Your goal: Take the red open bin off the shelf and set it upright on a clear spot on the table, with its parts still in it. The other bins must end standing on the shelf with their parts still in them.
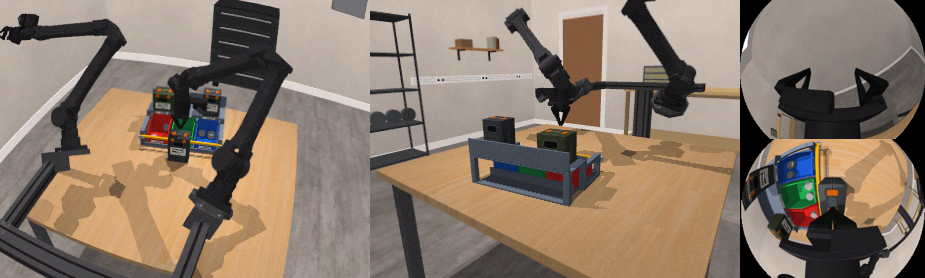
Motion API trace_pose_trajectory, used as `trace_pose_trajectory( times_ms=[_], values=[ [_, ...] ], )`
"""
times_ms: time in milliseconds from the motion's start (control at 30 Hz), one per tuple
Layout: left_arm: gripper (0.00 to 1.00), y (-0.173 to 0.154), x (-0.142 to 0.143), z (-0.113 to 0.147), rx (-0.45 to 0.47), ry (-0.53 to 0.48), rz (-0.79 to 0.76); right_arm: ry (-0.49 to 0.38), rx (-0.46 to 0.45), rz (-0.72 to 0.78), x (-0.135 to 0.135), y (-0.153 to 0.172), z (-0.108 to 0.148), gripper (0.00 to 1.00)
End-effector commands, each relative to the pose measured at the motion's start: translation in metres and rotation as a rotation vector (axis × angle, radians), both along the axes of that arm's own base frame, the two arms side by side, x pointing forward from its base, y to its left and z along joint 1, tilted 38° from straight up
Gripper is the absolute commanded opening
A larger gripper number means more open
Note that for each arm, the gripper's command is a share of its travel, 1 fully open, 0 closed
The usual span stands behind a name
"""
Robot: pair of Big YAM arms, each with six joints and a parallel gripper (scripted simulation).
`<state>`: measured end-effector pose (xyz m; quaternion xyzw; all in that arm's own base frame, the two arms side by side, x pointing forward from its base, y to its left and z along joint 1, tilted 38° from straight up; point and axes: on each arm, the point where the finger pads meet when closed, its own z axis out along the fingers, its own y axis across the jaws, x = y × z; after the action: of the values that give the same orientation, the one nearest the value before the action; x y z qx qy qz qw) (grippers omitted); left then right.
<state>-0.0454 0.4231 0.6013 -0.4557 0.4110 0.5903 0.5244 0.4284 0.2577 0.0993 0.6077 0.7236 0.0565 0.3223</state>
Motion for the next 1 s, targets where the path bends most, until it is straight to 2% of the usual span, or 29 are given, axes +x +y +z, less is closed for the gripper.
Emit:
trace_pose_trajectory(
  times_ms=[0,300,467,633,767,867,967],
  values=[
    [1.0,-0.014,-0.003,0.037,0.052,-0.001,0.006,-0.021,0.016,0.013,0.005,0.018,0.014,0.0],
    [1.0,-0.014,-0.003,0.037,0.052,-0.001,0.006,-0.01,-0.005,0.043,0.005,0.018,0.015,0.0],
    [1.0,-0.014,-0.003,0.037,0.052,-0.001,0.006,0.013,-0.051,0.121,0.004,0.02,0.019,0.0],
    [1.0,-0.014,-0.003,0.037,0.052,-0.001,0.006,0.061,-0.148,0.272,0.003,0.02,0.027,0.0],
    [1.0,-0.014,-0.003,0.037,0.052,-0.001,0.006,0.134,-0.276,0.454,-0.001,0.019,0.027,0.0],
    [1.0,-0.014,-0.003,0.037,0.052,-0.001,0.006,0.136,-0.3,0.488,0.007,0.015,0.029,0.0],
    [1.0,-0.014,-0.003,0.037,0.052,-0.001,0.006,0.207,-0.418,0.65,0.0,0.021,0.032,0.0]
  ],
)
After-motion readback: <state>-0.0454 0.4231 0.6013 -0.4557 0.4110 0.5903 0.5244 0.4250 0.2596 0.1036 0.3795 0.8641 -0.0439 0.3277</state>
